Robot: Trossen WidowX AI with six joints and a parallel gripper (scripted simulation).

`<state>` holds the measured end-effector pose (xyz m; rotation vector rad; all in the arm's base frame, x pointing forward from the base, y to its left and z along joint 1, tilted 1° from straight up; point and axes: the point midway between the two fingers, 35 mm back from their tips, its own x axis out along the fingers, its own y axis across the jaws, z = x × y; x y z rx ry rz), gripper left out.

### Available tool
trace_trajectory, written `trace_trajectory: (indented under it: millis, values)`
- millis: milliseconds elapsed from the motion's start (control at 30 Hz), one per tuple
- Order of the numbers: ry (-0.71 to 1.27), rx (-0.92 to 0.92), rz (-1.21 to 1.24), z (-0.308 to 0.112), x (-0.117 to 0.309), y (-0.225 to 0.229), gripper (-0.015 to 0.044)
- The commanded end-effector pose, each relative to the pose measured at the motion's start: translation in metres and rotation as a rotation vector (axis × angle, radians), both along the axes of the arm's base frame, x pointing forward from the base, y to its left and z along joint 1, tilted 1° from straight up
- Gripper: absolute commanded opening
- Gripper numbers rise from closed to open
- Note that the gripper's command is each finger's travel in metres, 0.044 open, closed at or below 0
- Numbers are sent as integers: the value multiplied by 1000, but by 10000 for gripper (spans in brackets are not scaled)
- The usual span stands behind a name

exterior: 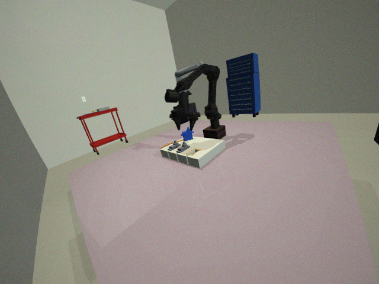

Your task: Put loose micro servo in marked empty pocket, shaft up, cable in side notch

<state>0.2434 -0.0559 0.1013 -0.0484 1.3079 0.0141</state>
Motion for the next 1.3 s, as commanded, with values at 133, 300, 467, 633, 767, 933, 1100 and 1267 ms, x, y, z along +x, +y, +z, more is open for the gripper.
trace_trajectory:
  millis: [133,300,467,633,767,933,1100,1267]
  values:
    - [88,44,-274,2,-15,-26,440]
    - [136,68,-431,4,-26,-38,440]
    - [183,90,-588,6,-37,-49,440]
    - [206,100,-665,8,-43,-55,440]
    - [206,100,-665,8,-43,-55,440]
    - [206,100,-665,-7,-42,-55,440]
    - [206,100,-665,-18,-42,-55,440]
    - [206,100,-665,-21,-42,-56,440]
